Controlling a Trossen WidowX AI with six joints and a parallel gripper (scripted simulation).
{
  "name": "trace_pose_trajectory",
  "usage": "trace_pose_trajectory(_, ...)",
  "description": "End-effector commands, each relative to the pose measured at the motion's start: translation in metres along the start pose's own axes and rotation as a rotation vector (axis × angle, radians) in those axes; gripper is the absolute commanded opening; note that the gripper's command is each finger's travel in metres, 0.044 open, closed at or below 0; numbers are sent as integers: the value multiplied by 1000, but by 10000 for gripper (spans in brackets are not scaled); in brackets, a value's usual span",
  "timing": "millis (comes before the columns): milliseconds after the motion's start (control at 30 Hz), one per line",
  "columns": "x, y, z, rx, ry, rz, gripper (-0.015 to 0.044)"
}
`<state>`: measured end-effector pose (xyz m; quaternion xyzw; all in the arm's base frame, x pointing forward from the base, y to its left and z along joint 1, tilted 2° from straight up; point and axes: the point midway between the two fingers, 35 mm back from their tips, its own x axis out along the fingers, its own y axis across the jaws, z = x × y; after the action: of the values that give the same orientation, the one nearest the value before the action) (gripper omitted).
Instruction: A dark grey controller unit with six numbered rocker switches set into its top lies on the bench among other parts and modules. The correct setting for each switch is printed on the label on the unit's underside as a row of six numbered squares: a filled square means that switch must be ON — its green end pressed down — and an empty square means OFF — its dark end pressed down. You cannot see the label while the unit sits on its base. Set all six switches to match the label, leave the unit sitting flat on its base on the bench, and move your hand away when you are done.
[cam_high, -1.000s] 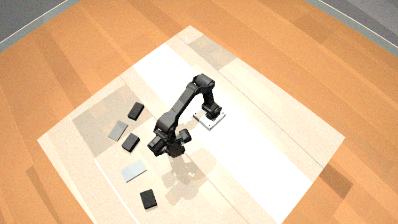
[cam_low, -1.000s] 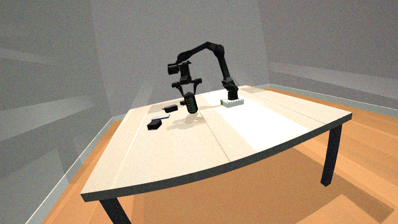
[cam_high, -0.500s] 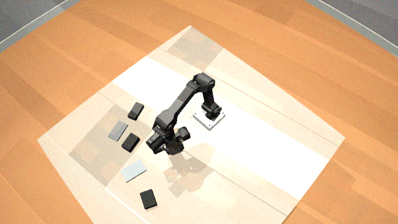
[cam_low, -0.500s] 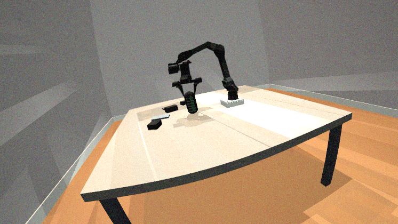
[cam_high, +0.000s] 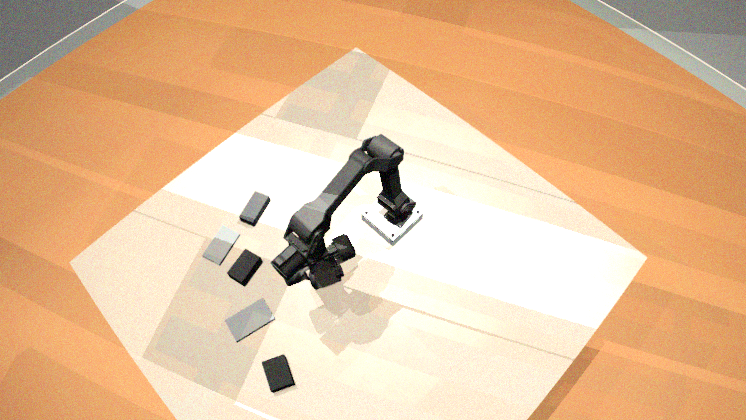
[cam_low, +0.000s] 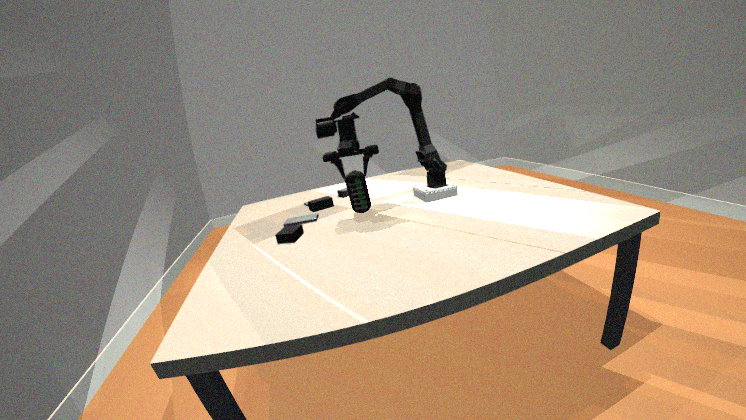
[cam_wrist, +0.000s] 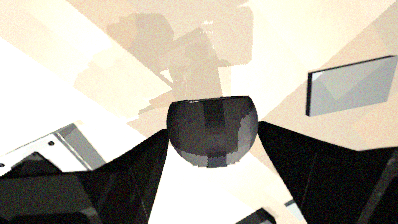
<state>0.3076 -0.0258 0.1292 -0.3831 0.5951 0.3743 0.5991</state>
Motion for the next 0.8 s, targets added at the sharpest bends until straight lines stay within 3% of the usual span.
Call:
trace_pose_trajectory(0,1,0,-5,0,13,3,338)
trace_pose_trajectory(767,0,0,-14,0,14,3,338)
